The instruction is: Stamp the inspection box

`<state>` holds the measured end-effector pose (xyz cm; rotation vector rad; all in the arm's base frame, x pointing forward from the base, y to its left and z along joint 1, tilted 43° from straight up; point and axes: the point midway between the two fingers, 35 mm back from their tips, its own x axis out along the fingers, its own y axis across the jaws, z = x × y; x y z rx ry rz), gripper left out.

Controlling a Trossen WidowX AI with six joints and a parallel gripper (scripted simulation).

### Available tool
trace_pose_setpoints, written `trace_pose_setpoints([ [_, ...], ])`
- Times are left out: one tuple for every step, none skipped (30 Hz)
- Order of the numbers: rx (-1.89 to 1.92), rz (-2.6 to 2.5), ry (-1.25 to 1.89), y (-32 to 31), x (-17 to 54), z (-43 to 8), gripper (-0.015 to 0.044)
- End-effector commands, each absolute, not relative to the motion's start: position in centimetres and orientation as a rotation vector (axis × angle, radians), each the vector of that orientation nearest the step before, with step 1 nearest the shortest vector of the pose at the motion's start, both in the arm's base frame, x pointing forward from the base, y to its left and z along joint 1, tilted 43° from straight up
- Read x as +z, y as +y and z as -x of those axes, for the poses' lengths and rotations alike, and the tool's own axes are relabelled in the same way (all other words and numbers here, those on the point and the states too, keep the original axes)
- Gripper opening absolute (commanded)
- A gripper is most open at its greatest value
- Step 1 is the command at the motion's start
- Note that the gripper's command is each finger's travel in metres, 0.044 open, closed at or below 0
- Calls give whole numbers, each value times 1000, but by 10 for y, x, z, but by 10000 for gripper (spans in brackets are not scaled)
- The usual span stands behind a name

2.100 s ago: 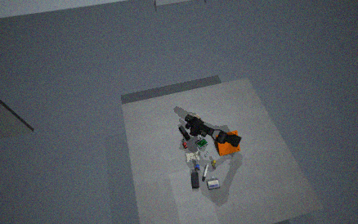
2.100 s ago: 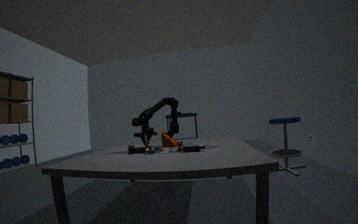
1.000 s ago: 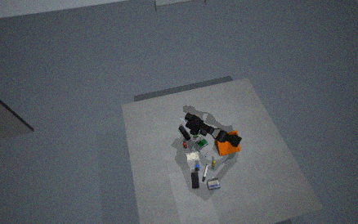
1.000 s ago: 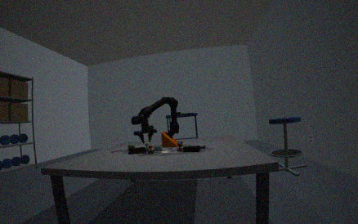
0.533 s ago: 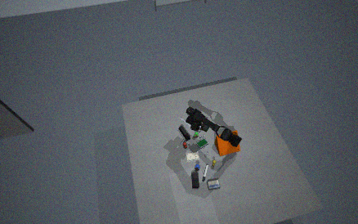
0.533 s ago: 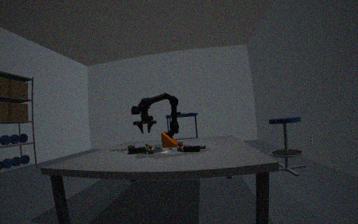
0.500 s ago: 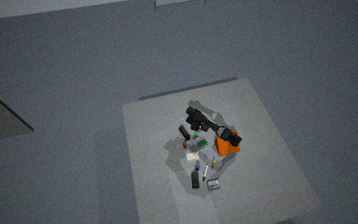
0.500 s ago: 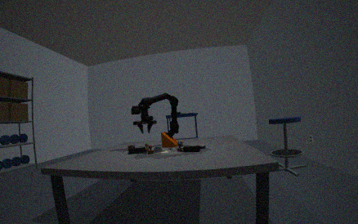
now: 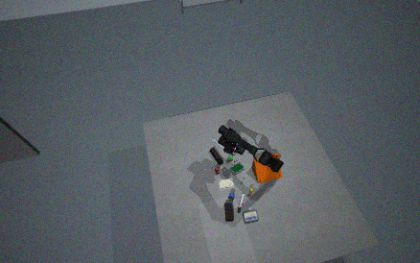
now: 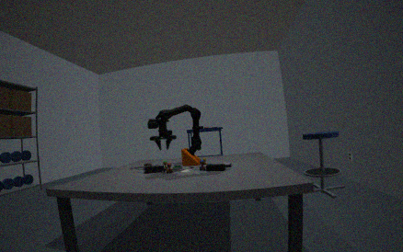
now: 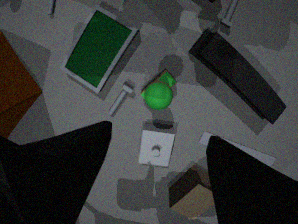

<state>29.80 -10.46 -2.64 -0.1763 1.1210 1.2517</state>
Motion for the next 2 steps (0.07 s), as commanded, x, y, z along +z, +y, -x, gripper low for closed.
trace_pose_setpoints([
  [1252, 176, 1121, -105, -26, -298, 261],
  [1252, 176, 1121, -105, -26, -298, 261],
])
